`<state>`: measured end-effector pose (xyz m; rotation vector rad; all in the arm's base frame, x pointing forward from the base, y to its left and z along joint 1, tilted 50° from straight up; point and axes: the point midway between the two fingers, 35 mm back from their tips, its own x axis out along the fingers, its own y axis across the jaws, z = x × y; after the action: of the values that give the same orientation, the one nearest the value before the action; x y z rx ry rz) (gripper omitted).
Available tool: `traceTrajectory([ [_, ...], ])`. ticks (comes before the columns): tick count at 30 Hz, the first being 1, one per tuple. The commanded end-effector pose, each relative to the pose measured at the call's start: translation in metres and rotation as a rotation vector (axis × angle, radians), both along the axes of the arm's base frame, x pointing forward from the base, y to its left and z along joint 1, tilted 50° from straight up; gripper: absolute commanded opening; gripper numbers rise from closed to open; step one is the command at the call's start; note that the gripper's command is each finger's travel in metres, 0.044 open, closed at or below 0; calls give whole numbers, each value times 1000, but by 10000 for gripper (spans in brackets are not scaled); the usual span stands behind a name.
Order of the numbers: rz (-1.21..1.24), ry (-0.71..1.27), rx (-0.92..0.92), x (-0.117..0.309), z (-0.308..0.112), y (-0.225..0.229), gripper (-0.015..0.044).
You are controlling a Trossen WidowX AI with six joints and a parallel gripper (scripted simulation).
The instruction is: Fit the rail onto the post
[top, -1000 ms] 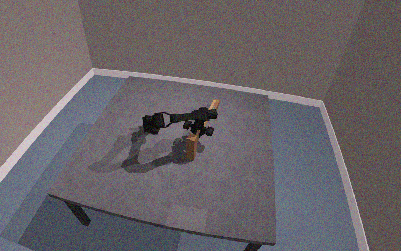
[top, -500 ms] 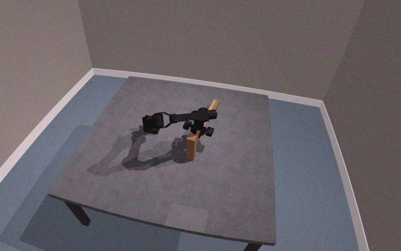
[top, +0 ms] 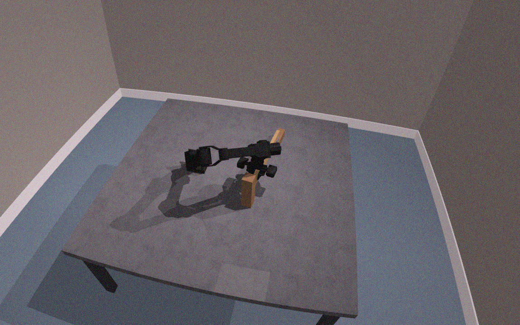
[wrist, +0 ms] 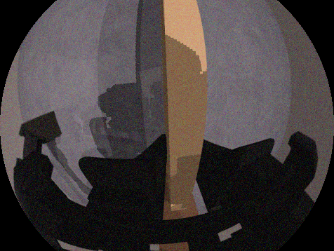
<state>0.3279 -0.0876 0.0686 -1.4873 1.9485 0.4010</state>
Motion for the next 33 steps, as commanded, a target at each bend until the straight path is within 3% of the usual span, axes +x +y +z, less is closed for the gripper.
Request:
traceTrajectory([
  [1,7,1,-1,0,2,-1,0],
  [33,7,1,-2,-3,10,-5,0],
])
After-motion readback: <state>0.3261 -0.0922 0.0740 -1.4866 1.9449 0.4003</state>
